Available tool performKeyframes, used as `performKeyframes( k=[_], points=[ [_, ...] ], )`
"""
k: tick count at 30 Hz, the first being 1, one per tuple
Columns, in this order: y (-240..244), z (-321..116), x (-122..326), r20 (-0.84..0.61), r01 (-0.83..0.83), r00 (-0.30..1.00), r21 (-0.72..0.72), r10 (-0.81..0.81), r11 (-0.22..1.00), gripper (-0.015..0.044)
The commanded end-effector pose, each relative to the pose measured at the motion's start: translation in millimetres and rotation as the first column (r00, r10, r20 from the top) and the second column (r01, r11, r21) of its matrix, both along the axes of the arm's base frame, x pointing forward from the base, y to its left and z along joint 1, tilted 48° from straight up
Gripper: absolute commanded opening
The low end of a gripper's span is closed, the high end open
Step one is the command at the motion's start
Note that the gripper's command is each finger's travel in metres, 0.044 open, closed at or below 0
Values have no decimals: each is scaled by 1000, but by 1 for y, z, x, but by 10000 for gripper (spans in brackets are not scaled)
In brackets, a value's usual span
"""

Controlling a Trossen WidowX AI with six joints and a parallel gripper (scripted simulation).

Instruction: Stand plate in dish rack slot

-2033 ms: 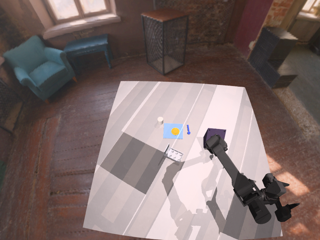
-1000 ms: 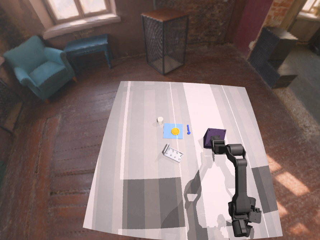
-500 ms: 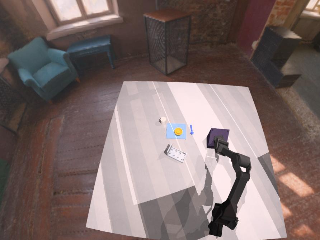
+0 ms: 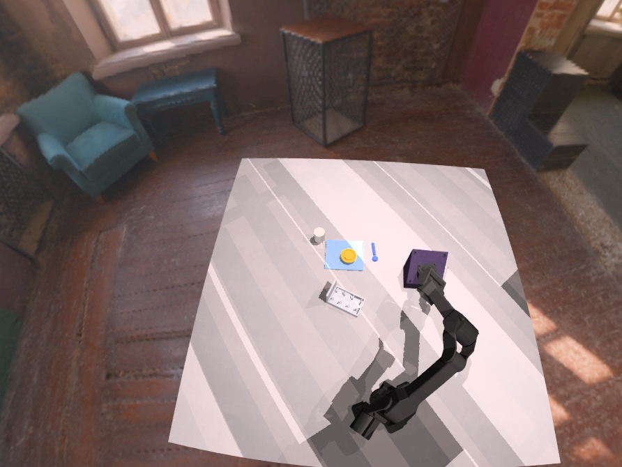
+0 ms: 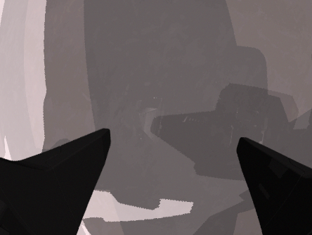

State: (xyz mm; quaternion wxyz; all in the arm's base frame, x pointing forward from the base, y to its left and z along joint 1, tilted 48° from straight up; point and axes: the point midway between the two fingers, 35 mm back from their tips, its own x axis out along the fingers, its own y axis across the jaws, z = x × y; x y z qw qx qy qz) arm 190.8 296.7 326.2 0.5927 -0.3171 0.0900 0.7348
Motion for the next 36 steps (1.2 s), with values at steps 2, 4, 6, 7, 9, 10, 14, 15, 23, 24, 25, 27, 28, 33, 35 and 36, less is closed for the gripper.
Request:
performKeyframes(
  k=[2, 4, 6, 7, 9, 10, 14, 15, 23, 24, 25, 27, 28, 33, 35, 36],
  points=[
    [-26, -29, 49, -84, 157, 983, -85, -165, 984, 400],
    [-39, -41, 66, -110, 209, 969, -118, -222, 971, 400],
    [-53, -52, 82, -135, 258, 951, -150, -279, 954, 400],
    [-60, -57, 89, -147, 282, 940, -166, -307, 945, 400],
    [-75, -68, 104, -172, 327, 916, -198, -362, 924, 400],
    [-84, -74, 110, -184, 349, 903, -214, -389, 912, 400],
    [-117, -95, 134, -236, 428, 838, -275, -492, 861, 400],
    [-126, -100, 140, -249, 446, 819, -290, -517, 847, 400],
    [-201, -141, 170, -348, 562, 635, -404, -689, 722, 400],
    [-211, -145, 173, -360, 573, 608, -417, -707, 705, 400],
    [-221, -150, 174, -371, 584, 581, -430, -724, 689, 400],
    [-240, -160, 177, -393, 603, 524, -456, -756, 655, 400],
    [-250, -164, 178, -404, 611, 494, -469, -770, 638, 400],
    [-300, -188, 178, -453, 639, 341, -530, -824, 557, 400],
    [-319, -197, 176, -472, 645, 278, -554, -837, 526, 400],
    [-329, -202, 174, -481, 647, 246, -565, -842, 512, 400]
  ],
)
